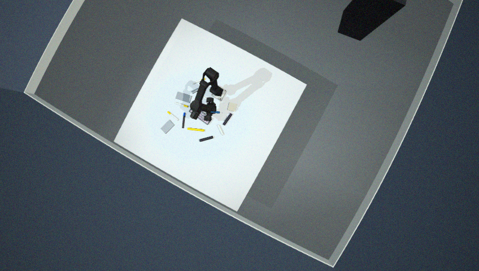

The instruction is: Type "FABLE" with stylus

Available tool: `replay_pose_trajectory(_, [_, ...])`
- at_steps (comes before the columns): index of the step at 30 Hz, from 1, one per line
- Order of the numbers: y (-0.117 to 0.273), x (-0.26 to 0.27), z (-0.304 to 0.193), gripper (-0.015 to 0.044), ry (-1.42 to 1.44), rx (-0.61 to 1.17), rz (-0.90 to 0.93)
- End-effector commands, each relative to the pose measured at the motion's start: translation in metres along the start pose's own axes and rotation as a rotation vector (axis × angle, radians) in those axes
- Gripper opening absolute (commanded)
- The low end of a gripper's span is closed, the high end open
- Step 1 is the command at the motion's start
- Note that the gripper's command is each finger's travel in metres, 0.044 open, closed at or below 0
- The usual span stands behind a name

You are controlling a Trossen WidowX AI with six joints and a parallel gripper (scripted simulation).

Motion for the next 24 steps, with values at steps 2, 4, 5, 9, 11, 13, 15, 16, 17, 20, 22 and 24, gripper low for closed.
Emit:
replay_pose_trajectory(2, [-0.005,0.001,-0.001,0.015,0.005,-0.006,0.0])
replay_pose_trajectory(4, [-0.006,0.001,-0.001,0.015,0.005,-0.006,0.0])
replay_pose_trajectory(5, [-0.007,0.002,-0.001,0.015,0.005,-0.006,0.0])
replay_pose_trajectory(9, [-0.011,0.002,-0.002,0.015,0.005,-0.006,0.0])
replay_pose_trajectory(11, [-0.012,0.002,-0.003,0.015,0.005,-0.006,0.0])
replay_pose_trajectory(13, [-0.013,0.002,-0.004,0.015,0.005,-0.006,0.0])
replay_pose_trajectory(15, [-0.015,0.002,-0.005,0.015,0.005,-0.006,0.0])
replay_pose_trajectory(16, [-0.015,0.002,-0.005,0.015,0.005,-0.006,0.0])
replay_pose_trajectory(17, [-0.016,0.002,-0.005,0.015,0.005,-0.006,0.0])
replay_pose_trajectory(20, [-0.018,0.003,-0.007,0.015,0.005,-0.006,0.0])
replay_pose_trajectory(22, [-0.019,0.003,-0.007,0.015,0.005,-0.006,0.0])
replay_pose_trajectory(24, [-0.02,0.003,-0.008,0.015,0.005,-0.006,0.0])
Point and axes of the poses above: the point midway between the two fingers, 35 mm back from their tips, its own y axis back along the fingers, its own x axis across the jaws, z = x × y, the point moved 2 cm from there along y, back along the fingers, and after that the axes turned 10 degrees about y, right-handed, at the moved point
